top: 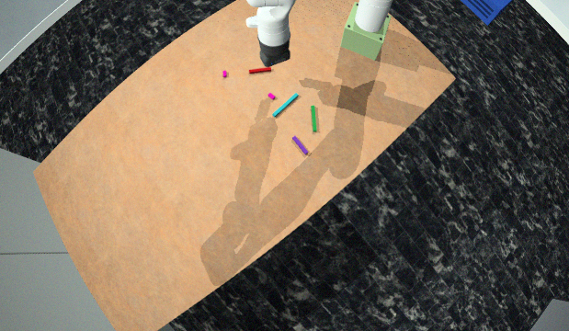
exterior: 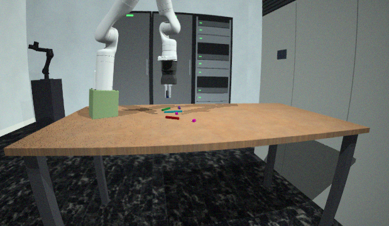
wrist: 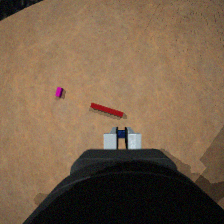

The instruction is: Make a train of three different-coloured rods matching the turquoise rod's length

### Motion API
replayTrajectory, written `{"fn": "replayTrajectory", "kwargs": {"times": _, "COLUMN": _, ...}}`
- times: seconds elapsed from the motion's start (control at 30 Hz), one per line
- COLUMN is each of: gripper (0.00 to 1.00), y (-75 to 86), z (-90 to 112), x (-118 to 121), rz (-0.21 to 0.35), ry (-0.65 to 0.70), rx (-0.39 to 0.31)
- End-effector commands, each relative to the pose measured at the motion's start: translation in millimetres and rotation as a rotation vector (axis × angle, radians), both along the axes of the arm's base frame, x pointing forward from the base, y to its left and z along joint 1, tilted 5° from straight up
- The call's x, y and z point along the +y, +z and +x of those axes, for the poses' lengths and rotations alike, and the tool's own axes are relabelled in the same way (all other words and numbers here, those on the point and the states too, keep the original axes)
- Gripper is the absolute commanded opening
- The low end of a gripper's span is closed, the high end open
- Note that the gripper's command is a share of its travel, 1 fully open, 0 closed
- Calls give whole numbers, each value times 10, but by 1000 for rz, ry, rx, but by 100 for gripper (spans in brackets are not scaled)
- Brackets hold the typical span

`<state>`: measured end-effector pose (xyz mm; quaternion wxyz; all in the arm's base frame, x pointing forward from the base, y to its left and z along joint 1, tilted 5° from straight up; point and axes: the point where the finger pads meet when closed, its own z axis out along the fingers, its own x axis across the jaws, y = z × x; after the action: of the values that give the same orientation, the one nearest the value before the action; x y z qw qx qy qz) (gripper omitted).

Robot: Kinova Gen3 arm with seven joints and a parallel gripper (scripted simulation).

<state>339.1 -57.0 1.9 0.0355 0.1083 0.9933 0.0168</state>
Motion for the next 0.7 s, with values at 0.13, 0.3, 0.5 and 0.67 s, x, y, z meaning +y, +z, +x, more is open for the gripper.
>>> {"fn": "replayTrajectory", "kwargs": {"times": 0.13, "gripper": 24, "y": -194, "z": 46, "x": 113, "rz": 15, "ry": 10, "rx": -9}}
{"fn": "replayTrajectory", "kwargs": {"times": 0.3, "gripper": 24, "y": -303, "z": 63, "x": 120, "rz": 16, "ry": 9, "rx": -10}}
{"fn": "replayTrajectory", "kwargs": {"times": 0.5, "gripper": 24, "y": -528, "z": 86, "x": 135, "rz": 16, "ry": 8, "rx": -11}}
{"fn": "replayTrajectory", "kwargs": {"times": 0.67, "gripper": 24, "y": -686, "z": 100, "x": 146, "rz": 16, "ry": 8, "rx": -11}}
